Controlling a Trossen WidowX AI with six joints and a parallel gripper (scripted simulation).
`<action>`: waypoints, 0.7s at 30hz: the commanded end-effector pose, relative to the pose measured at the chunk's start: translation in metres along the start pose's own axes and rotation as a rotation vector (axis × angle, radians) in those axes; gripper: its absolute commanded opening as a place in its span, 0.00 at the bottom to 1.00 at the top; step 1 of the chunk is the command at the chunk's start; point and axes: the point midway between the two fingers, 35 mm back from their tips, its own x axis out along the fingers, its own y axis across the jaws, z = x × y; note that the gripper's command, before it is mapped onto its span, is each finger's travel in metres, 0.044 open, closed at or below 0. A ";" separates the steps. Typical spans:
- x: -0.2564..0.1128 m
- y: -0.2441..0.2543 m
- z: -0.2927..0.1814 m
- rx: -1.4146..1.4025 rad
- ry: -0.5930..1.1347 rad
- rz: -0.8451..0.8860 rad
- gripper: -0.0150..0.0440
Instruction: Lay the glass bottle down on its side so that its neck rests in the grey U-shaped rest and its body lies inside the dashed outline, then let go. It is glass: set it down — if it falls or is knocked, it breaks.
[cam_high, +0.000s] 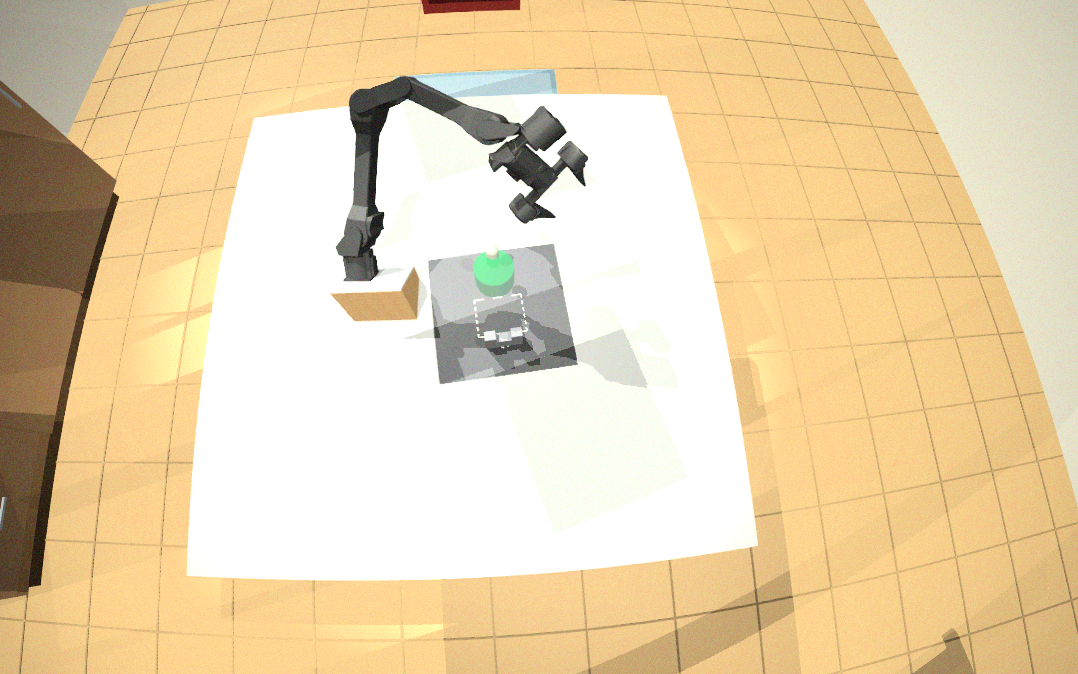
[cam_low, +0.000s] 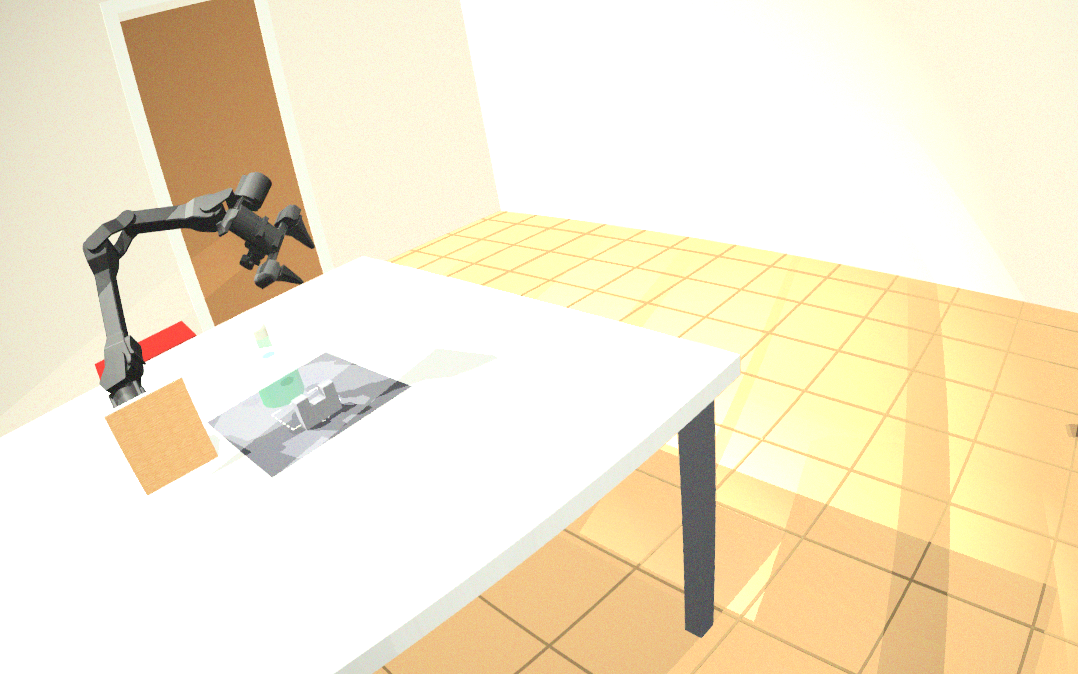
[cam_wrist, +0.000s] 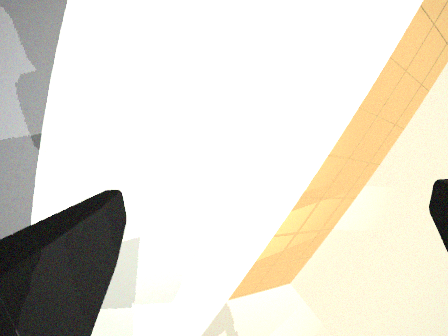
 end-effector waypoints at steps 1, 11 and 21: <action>-0.028 0.050 0.002 0.122 -0.033 0.094 1.00; -0.089 0.146 0.028 0.427 -0.135 0.221 1.00; -0.053 0.154 0.036 0.392 -0.224 0.626 1.00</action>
